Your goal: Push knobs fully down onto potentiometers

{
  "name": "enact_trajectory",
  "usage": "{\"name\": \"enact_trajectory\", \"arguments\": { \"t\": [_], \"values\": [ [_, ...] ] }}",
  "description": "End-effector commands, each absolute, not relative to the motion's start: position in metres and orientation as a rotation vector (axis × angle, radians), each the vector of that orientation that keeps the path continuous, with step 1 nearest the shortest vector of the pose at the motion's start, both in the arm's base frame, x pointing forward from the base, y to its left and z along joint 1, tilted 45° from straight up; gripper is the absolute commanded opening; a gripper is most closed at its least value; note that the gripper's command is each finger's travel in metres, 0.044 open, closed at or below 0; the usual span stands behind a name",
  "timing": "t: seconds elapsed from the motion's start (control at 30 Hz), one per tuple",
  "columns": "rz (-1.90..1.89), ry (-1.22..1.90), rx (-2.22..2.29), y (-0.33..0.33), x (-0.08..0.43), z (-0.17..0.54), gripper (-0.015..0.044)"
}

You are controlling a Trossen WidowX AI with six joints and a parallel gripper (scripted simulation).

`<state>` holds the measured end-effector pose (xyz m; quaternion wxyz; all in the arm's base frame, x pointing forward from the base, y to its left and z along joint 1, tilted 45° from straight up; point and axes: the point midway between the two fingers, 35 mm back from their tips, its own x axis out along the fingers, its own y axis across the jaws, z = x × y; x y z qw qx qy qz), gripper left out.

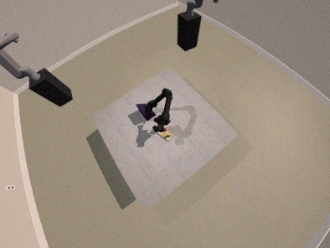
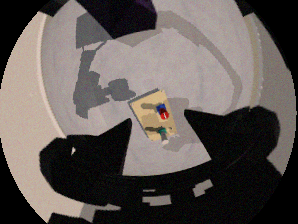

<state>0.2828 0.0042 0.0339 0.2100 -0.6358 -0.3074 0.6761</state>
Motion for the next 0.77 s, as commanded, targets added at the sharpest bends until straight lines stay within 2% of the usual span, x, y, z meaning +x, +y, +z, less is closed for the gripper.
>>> {"name": "enact_trajectory", "arguments": {
  "t": [0.0,0.13,0.73],
  "values": [
    [1.879,-0.849,-1.749,-0.004,0.233,0.032,0.044],
    [1.871,-0.844,-1.735,-0.004,0.202,0.031,0.044],
    [1.871,-0.844,-1.735,-0.004,0.202,0.031,0.044]
  ]
}}
